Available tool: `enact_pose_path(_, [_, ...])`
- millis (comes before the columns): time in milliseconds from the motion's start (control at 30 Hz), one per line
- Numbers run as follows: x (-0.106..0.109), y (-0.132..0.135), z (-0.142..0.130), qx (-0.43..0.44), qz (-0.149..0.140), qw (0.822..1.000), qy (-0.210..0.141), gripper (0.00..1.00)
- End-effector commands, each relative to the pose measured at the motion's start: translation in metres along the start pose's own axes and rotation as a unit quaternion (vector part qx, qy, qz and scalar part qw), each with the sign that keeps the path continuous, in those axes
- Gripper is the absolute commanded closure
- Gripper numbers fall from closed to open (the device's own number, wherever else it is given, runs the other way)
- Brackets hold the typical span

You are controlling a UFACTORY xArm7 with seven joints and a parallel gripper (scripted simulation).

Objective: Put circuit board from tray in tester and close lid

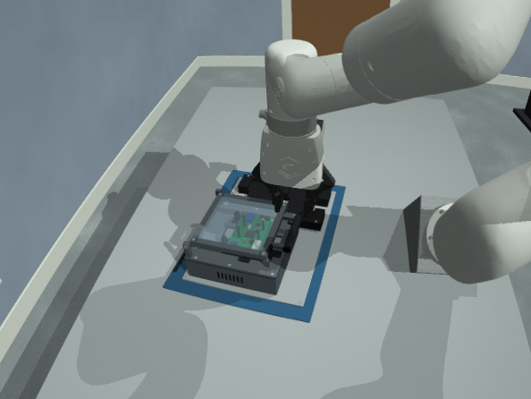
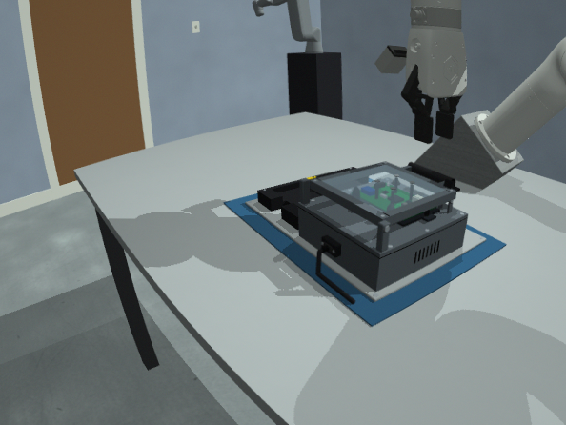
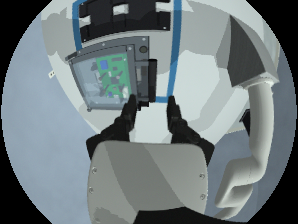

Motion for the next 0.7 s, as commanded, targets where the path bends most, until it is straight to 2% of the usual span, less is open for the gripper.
enact_pose_path(0, [0.012,-0.001,0.001,0.0,0.002,1.0,0.001,0.49])
enact_pose_path(300, [0.029,-0.001,0.001,0.0,0.002,1.0,0.001,0.49])
enact_pose_path(667, [0.032,-0.001,0.001,0.0,0.002,1.0,0.001,0.49])
Point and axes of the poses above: the point where the finger pads meet when closed, its own x axis back along the fingers, its own y axis across the jaws, z = x × y, the point moved 2 cm from there along x, back along the fingers, and after that the axes turned 10 degrees about x, right-handed, at the moved point
